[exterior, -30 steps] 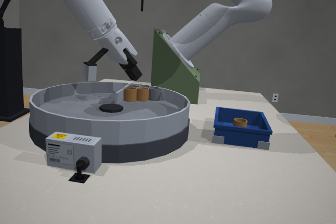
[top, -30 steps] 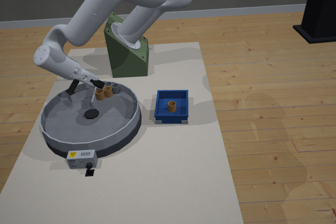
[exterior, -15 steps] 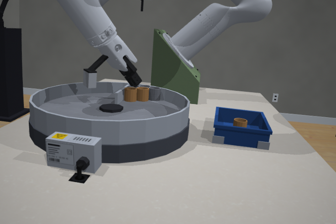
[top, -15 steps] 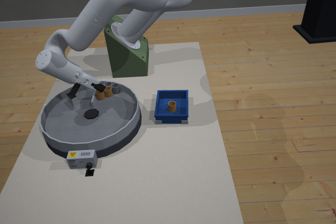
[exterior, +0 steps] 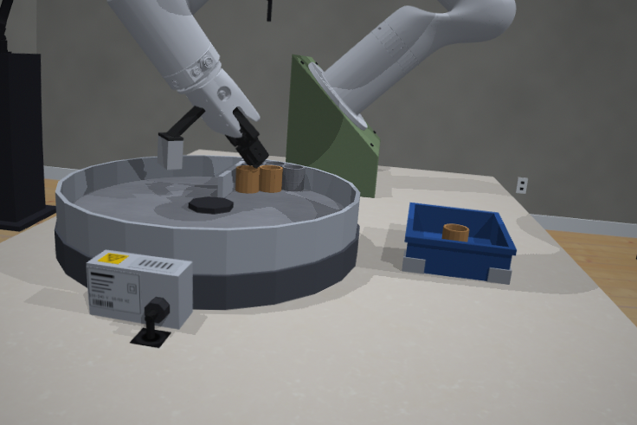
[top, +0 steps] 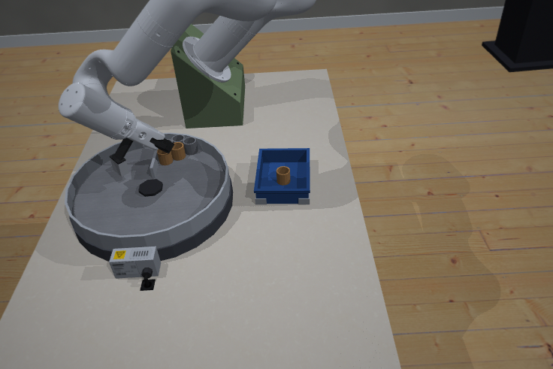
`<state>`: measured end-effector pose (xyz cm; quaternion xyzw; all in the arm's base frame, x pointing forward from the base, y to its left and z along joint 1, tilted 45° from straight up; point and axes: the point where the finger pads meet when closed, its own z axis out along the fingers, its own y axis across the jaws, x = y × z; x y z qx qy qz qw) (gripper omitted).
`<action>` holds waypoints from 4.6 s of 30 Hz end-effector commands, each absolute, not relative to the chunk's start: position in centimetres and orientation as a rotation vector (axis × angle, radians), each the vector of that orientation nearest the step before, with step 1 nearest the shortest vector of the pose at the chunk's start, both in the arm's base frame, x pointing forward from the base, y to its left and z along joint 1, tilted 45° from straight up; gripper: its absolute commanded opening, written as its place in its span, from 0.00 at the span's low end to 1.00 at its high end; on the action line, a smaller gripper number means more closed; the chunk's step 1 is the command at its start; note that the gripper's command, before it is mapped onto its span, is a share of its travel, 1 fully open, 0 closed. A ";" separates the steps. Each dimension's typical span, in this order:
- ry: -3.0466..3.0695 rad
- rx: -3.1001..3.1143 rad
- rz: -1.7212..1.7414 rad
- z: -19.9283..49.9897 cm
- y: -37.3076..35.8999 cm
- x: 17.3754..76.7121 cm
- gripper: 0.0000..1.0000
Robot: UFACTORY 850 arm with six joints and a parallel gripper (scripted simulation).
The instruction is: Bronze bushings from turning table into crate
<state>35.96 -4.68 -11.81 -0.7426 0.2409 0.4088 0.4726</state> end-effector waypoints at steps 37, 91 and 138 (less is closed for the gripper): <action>0.590 -1.819 0.999 -12.7 -3.8 36.1 0.10; 0.590 -1.818 0.999 -11.6 -4.9 36.0 0.00; 0.590 -1.818 0.999 -7.8 -8.7 35.7 0.10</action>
